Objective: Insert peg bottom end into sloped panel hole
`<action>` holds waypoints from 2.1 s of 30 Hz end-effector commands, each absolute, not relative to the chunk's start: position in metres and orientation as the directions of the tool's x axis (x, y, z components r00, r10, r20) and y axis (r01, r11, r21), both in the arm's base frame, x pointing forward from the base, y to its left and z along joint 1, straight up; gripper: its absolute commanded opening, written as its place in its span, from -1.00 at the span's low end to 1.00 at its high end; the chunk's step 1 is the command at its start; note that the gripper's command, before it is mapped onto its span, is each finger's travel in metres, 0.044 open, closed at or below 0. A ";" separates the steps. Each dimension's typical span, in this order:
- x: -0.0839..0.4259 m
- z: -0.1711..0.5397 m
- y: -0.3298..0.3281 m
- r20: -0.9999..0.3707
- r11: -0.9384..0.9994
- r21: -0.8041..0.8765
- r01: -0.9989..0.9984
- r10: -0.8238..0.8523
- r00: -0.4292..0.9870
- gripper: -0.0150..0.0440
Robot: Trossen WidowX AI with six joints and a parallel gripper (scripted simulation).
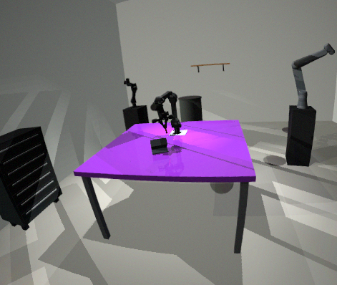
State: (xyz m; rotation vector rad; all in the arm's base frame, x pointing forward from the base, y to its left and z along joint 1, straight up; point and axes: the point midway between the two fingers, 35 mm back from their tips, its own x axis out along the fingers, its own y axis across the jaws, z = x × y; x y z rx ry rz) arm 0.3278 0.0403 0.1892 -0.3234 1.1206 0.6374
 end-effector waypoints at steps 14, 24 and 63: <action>0.335 0.196 0.018 -0.881 0.791 0.051 -0.610 0.324 0.345 -0.49; 0.338 0.200 0.004 -0.865 0.799 0.038 -0.600 0.326 0.380 -0.49; 0.360 0.185 -0.024 -0.818 0.822 -0.011 -0.570 0.320 0.477 -0.49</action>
